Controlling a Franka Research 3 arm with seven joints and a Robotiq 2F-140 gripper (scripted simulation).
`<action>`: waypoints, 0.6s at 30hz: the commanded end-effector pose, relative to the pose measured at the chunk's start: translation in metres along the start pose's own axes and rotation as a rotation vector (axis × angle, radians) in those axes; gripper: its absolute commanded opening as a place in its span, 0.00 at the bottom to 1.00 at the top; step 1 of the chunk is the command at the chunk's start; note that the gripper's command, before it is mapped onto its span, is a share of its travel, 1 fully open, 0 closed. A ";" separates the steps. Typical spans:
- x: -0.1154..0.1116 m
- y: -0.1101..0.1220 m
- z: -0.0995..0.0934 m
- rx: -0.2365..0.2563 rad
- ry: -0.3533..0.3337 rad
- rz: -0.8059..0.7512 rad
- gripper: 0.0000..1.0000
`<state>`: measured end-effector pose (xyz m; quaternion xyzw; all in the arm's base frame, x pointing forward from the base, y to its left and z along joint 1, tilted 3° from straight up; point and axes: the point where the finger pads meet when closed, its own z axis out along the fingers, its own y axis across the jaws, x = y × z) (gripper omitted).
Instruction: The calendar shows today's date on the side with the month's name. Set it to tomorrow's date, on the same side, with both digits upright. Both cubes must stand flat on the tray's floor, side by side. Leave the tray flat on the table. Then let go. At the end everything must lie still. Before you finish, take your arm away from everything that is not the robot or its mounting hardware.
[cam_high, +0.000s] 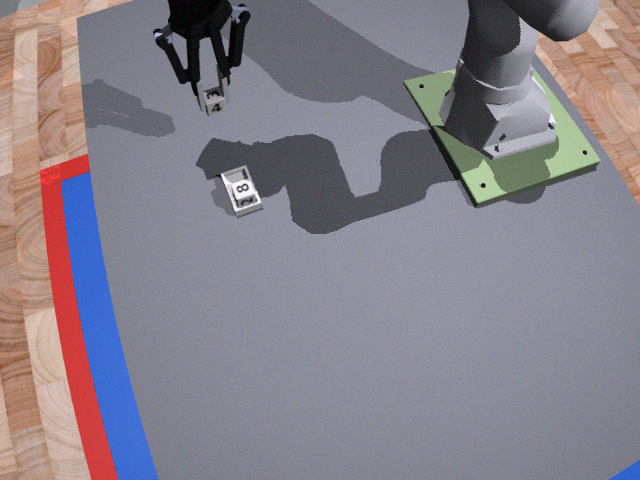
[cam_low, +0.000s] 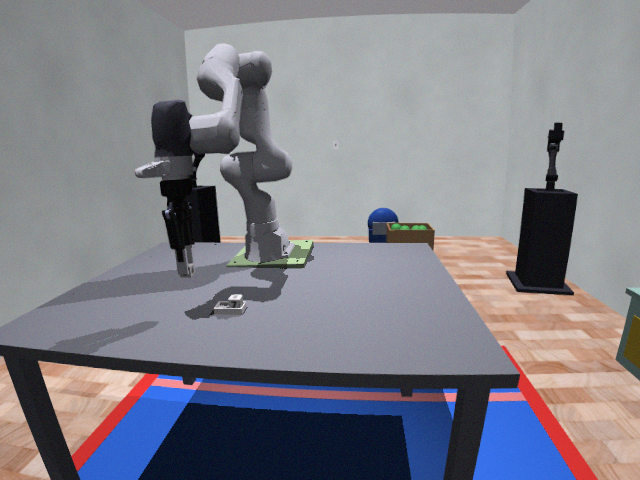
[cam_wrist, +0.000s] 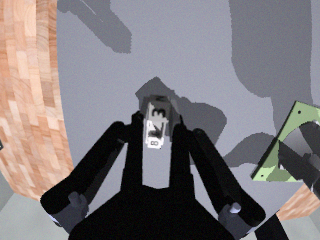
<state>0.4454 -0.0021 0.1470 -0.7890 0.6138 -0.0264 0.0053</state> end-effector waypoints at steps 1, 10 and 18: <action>-0.033 -0.001 -0.004 -0.005 0.000 0.009 0.16; -0.087 0.001 -0.011 -0.005 0.001 0.008 0.16; -0.087 0.001 -0.011 -0.005 0.001 0.008 0.16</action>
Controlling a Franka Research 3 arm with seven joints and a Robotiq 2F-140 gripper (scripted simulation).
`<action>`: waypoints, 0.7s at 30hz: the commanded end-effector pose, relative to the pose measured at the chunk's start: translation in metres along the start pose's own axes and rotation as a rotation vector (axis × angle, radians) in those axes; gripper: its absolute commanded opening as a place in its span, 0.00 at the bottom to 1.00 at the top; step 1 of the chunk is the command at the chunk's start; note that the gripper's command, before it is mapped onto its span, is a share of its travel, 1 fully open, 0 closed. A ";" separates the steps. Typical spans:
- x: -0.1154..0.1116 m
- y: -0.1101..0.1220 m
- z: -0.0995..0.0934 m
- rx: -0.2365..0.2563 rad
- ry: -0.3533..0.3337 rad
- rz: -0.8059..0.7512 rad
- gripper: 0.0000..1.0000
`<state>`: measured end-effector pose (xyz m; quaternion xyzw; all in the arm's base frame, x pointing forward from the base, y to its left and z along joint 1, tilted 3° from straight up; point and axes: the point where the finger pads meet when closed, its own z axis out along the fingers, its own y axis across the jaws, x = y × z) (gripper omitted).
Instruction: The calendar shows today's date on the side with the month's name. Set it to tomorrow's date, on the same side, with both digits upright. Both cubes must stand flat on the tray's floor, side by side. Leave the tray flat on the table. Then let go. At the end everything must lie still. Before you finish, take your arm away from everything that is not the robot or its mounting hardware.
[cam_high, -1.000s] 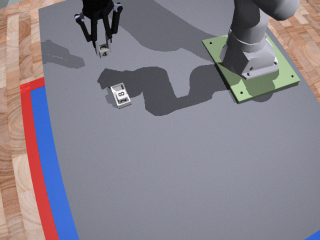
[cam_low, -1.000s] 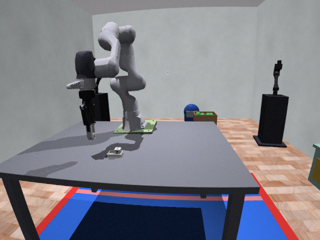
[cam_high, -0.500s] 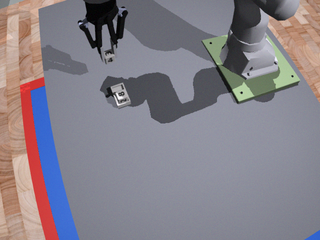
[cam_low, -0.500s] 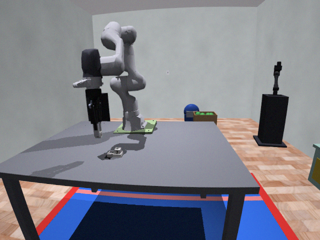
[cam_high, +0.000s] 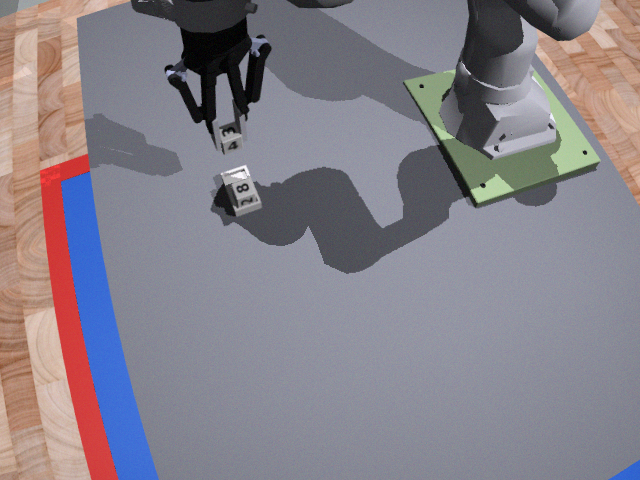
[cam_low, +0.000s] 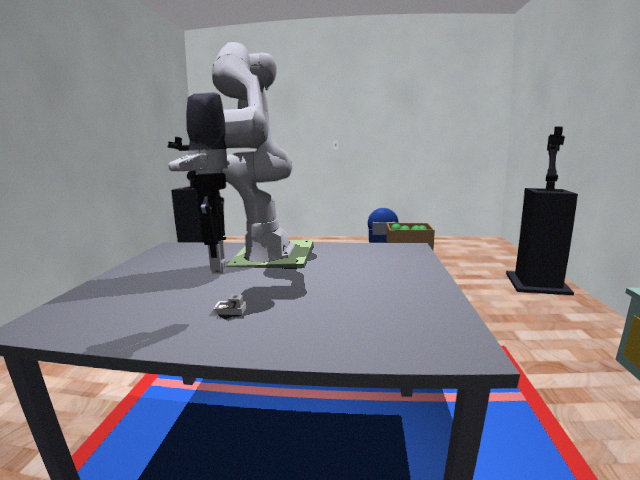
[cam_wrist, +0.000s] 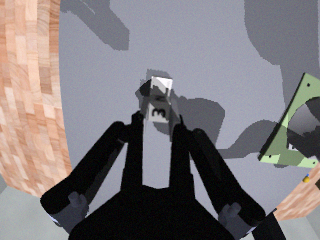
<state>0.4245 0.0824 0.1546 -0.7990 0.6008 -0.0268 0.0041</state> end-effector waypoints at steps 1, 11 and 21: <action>-0.001 0.002 0.000 -0.004 0.000 0.041 0.16; -0.001 0.002 0.016 -0.005 0.000 0.041 0.16; -0.001 0.002 0.042 -0.005 0.000 0.041 0.16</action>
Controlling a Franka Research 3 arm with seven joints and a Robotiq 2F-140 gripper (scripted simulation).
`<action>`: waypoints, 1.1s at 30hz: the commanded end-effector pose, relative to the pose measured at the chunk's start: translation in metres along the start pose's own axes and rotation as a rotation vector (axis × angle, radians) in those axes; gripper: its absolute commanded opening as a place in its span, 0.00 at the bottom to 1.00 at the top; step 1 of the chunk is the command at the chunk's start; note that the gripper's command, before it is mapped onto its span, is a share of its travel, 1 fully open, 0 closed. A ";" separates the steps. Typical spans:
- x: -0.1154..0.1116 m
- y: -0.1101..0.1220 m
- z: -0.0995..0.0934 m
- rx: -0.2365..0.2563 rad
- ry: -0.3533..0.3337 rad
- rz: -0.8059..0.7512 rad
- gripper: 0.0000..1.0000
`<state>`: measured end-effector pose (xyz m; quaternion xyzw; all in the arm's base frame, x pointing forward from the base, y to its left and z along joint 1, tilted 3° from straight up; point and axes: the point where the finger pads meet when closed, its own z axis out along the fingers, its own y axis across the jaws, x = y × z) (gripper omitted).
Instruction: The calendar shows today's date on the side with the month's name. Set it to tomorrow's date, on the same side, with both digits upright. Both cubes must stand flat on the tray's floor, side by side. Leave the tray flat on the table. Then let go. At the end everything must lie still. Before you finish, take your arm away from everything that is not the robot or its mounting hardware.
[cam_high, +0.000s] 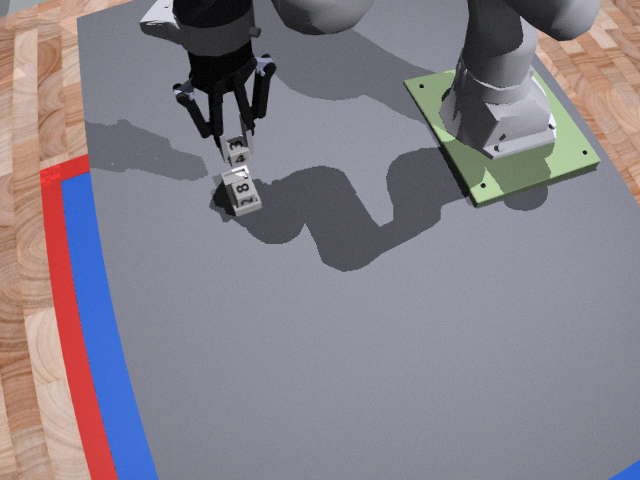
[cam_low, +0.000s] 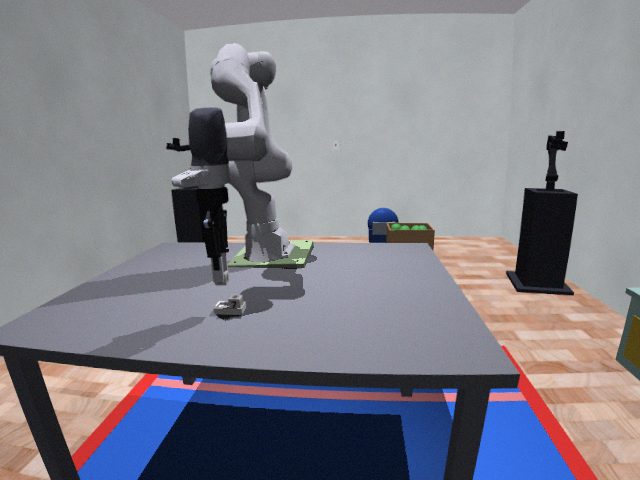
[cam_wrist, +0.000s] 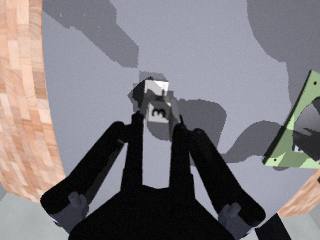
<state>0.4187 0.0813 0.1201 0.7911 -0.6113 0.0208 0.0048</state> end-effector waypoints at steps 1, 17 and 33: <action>0.001 -0.005 0.011 0.017 -0.002 0.015 0.16; 0.001 -0.006 0.032 0.017 -0.002 0.015 0.16; 0.001 -0.006 0.032 0.017 -0.002 0.015 0.16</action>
